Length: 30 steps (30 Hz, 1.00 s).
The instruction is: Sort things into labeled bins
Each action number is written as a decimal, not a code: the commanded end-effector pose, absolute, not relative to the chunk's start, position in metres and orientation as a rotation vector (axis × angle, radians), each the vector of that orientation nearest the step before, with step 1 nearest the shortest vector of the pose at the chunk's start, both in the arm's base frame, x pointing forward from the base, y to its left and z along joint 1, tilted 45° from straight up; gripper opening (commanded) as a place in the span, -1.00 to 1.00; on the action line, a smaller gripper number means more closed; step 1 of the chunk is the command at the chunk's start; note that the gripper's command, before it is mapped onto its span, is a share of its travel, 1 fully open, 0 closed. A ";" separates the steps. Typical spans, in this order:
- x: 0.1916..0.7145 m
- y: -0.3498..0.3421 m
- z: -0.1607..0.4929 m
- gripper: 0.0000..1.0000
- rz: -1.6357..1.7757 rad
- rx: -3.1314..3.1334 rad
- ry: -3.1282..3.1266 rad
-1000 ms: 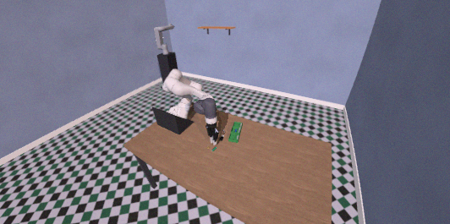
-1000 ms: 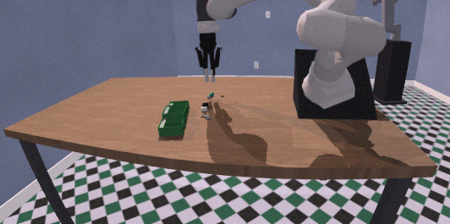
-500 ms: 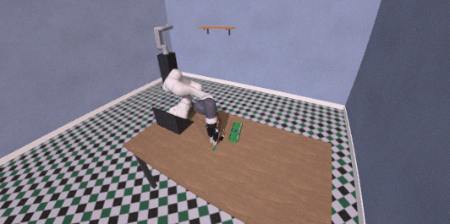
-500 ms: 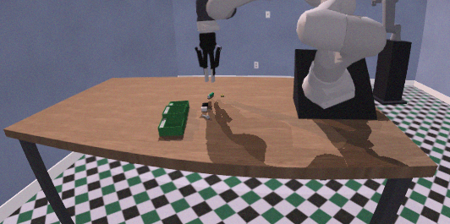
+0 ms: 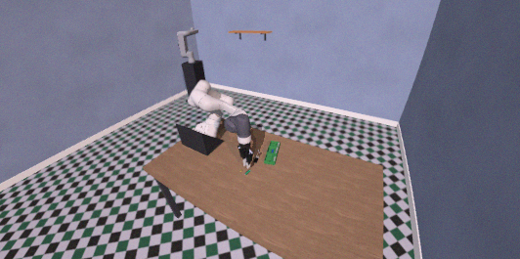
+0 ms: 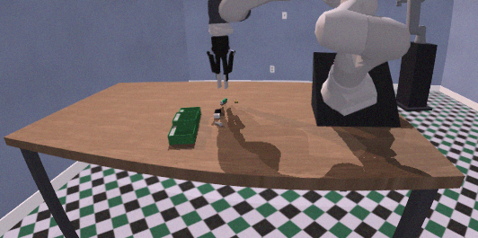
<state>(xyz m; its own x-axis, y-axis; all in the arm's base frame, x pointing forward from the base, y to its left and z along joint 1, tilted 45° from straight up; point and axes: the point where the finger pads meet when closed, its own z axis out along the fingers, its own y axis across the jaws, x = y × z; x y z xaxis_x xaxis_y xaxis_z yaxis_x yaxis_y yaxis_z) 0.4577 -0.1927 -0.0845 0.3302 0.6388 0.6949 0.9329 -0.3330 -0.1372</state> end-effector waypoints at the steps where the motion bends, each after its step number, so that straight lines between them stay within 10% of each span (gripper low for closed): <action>1: 0.461 -0.182 -0.094 -0.65 -0.736 -2.071 -1.382; 30: 0.470 -0.148 -0.132 -0.65 -0.736 -2.071 -1.382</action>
<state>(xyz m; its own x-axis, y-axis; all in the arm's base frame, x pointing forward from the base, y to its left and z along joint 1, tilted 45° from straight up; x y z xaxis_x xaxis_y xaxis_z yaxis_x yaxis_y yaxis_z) 0.4683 -0.1506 -0.1283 0.3201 0.6413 0.6973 0.9370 -0.3229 -0.1332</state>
